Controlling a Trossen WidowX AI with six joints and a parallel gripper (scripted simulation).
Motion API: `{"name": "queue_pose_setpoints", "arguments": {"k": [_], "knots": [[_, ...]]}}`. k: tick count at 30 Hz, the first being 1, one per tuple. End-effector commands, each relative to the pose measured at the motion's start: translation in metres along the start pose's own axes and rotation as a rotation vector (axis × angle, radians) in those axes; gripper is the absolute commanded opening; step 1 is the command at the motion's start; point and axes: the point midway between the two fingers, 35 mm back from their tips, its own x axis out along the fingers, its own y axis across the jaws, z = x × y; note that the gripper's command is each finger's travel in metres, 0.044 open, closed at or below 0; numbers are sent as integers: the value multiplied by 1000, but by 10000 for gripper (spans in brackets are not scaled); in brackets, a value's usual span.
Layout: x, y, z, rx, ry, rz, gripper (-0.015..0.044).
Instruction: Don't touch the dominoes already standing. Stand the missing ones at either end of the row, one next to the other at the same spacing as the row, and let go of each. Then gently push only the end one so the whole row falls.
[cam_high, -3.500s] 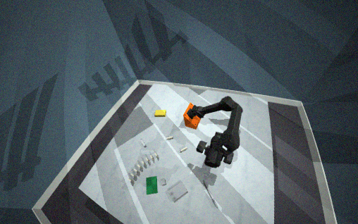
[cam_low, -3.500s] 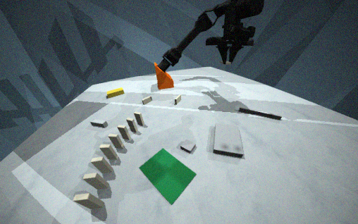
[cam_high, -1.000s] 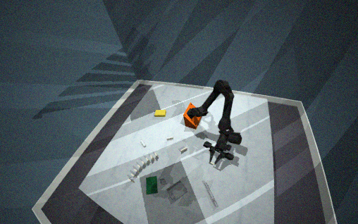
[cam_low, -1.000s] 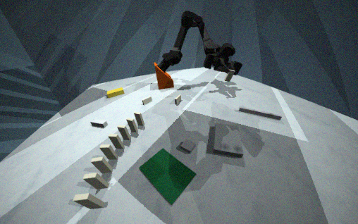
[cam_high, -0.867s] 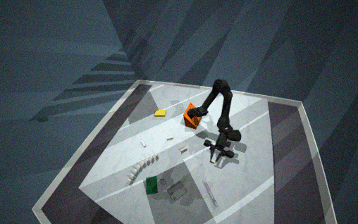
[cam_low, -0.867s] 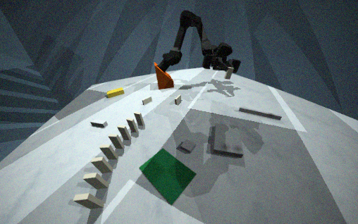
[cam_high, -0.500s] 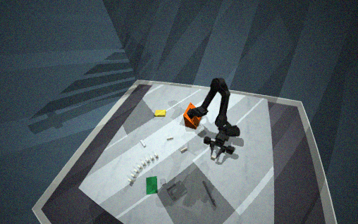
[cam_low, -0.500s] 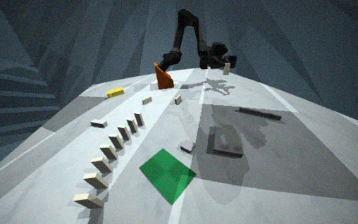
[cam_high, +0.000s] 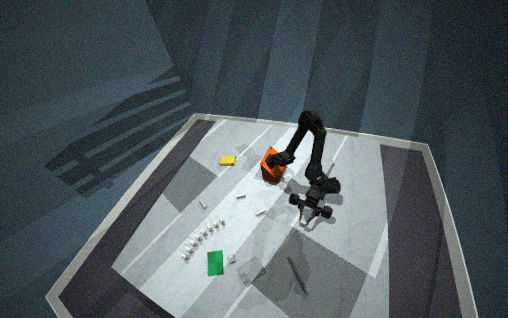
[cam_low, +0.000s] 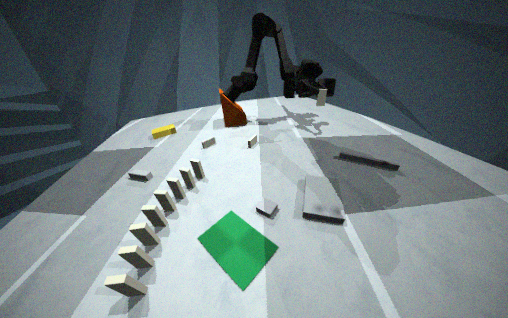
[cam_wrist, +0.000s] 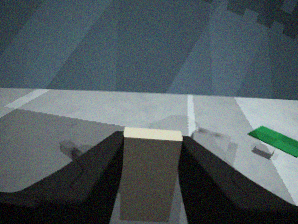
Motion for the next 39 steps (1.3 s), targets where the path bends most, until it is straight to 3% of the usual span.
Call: {"name": "queue_pose_setpoints", "arguments": {"k": [1, 39], "knots": [[0, 0, 0, 10, -6, -1, 107], [4, 1, -104, -4, 3, -4, 107]]}}
